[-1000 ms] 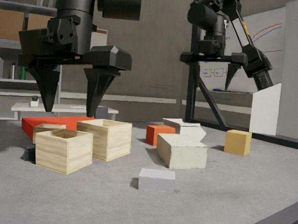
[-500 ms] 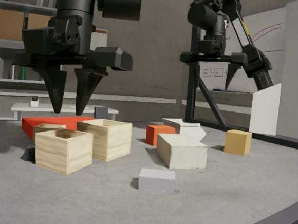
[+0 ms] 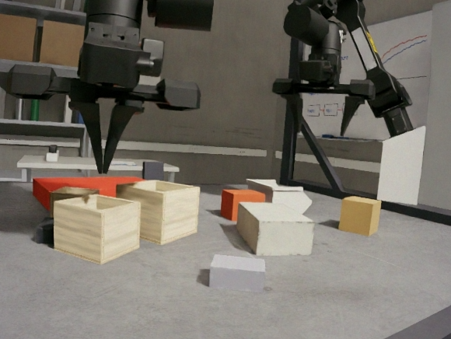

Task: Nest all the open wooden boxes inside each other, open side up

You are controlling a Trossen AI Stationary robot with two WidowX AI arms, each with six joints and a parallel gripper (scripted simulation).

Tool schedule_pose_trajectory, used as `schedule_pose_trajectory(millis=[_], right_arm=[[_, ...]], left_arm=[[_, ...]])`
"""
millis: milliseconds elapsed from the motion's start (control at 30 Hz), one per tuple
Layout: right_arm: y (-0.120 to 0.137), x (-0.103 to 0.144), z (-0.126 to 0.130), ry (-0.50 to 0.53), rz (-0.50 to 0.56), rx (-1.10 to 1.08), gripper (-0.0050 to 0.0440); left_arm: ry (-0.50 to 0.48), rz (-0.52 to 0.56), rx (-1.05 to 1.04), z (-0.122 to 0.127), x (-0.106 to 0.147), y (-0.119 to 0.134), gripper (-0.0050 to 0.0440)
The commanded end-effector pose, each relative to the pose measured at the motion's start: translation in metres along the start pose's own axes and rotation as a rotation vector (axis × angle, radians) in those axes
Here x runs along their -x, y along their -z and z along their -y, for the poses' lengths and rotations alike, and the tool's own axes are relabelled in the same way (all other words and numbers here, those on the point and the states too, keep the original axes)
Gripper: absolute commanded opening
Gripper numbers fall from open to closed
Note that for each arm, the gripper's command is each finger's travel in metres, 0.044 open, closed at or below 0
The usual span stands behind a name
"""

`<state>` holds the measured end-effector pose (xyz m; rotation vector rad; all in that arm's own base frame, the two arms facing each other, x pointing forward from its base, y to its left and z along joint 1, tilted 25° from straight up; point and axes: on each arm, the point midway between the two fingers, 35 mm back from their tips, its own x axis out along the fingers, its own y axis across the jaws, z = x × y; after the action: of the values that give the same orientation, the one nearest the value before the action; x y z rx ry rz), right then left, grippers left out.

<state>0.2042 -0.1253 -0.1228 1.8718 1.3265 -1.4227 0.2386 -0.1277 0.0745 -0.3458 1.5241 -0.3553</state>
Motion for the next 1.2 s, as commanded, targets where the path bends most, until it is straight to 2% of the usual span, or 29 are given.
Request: schedule_pose_trajectory(millis=[0, 133, 200, 267, 667, 767, 933, 1167], right_arm=[[0.0009, 0.0046, -0.0019, -0.013, 0.0, 0.223, 0.0], [0.001, 0.0044, -0.0014, -0.013, 0.0, 0.424, 0.0], [0.001, 0.0044, -0.0014, -0.013, 0.0, 0.424, 0.0], [0.001, 0.0045, -0.0014, -0.013, 0.001, 0.583, 0.0], [0.0009, 0.0045, -0.0007, -0.013, 0.003, 1.186, -0.0005], [0.0009, 0.0045, -0.0007, -0.013, 0.004, 1.237, -0.0012], [0.001, 0.0044, -0.0003, -0.014, 0.005, 1.548, -0.005], [0.0009, 0.0046, -0.0002, -0.014, 0.008, 1.902, -0.005]], left_arm=[[0.005, 0.019, -0.008, 0.0028, 0.0045, -0.0029, 0.04], [0.005, 0.019, -0.008, 0.0028, 0.0045, -0.0029, 0.04], [0.005, 0.019, -0.008, 0.0028, 0.0045, -0.0029, 0.04], [0.005, 0.019, -0.008, 0.0028, 0.0045, -0.0029, 0.04], [0.005, 0.019, -0.008, 0.0028, 0.0045, -0.0029, 0.04], [0.005, 0.019, -0.008, 0.0028, 0.0045, -0.0029, 0.04], [0.005, 0.019, -0.008, 0.0028, 0.0045, -0.0029, 0.04], [0.005, 0.019, -0.008, 0.0028, 0.0045, -0.0029, 0.04]])
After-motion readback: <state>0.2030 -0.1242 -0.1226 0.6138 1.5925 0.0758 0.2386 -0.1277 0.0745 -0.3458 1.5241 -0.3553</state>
